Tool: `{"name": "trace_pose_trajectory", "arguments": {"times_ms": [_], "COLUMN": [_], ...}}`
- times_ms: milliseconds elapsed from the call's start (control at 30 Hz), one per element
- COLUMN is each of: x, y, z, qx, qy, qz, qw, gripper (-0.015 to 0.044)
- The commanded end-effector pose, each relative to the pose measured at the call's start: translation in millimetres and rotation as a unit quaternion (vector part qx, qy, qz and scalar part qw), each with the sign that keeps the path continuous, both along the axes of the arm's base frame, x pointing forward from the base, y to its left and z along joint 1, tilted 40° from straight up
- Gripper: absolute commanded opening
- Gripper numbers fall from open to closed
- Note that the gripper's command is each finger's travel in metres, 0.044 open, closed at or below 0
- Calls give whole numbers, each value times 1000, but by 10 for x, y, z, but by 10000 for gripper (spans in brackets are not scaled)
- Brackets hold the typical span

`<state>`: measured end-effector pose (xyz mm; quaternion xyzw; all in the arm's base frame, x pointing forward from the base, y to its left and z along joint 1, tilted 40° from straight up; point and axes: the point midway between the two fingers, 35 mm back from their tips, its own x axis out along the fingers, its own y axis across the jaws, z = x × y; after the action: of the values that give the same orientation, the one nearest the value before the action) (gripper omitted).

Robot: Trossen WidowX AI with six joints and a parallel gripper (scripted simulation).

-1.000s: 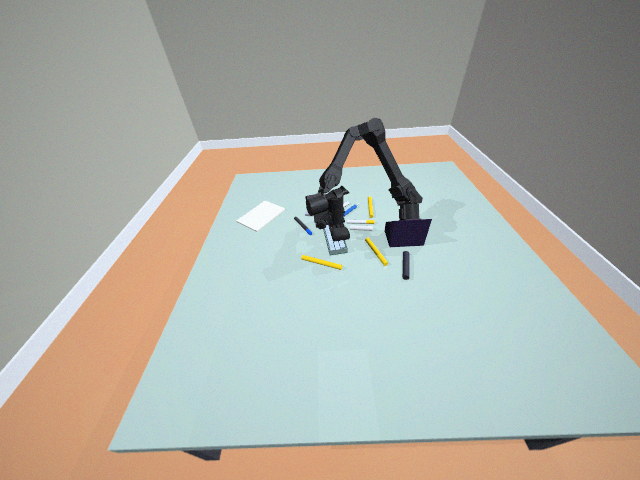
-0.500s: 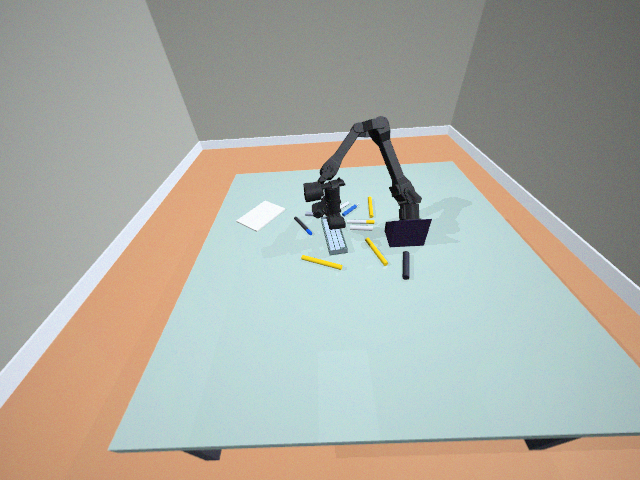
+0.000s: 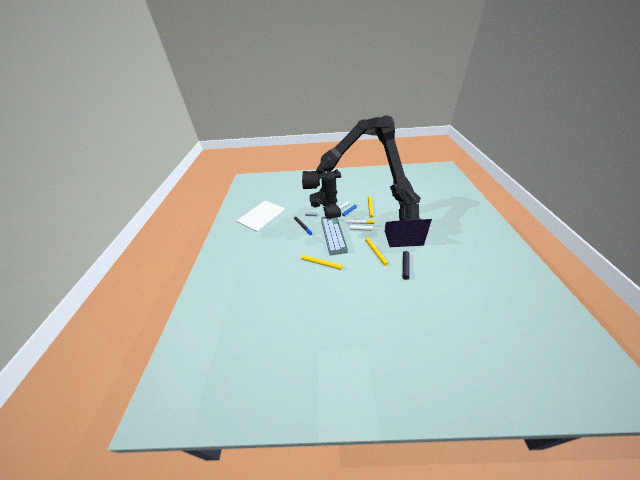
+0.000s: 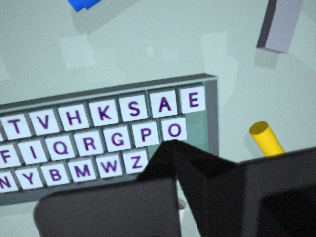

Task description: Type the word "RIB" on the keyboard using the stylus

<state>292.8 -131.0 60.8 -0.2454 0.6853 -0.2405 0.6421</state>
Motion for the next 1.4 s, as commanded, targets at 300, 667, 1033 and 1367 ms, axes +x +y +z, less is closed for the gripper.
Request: {"name": "trace_pose_trajectory", "arguments": {"times_ms": [300,667,1033,1367], "x": [-347,-371,-372,-319], "y": [227,855,891,1241], "z": [-172,-696,-696,-301], "qx": [2,4,4,5], "qy": [4,4,4,4], "qz": [2,2,2,2], "qw": [1000,1000,1000,1000], "gripper": [0,0,0,0]}}
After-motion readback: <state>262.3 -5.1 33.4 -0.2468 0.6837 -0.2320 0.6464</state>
